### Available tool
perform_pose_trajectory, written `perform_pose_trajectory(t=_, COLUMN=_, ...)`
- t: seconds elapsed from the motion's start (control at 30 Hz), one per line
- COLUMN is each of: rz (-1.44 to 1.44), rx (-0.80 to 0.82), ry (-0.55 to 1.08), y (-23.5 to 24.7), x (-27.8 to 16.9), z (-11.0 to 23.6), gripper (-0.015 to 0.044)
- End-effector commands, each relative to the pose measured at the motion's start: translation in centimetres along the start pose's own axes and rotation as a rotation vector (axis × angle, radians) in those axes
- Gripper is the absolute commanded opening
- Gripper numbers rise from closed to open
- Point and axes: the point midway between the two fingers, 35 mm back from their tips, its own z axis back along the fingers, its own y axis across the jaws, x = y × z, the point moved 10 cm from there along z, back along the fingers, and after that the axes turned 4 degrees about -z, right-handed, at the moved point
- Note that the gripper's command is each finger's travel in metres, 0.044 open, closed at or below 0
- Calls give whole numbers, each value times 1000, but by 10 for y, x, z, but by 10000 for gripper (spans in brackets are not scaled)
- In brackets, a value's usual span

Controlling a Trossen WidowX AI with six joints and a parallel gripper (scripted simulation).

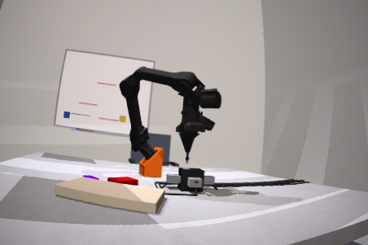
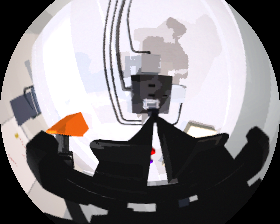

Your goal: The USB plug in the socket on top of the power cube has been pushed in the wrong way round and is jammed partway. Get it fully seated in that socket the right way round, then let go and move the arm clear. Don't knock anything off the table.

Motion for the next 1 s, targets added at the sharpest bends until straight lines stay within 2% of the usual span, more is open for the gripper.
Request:
perform_pose_trajectory(t=0.0, rz=-2, rx=-1, ry=1, y=0, x=0, z=-1, gripper=0)
perform_pose_trajectory(t=0.97, rz=-11, rx=-1, ry=2, y=0, x=0, z=-4, gripper=0)
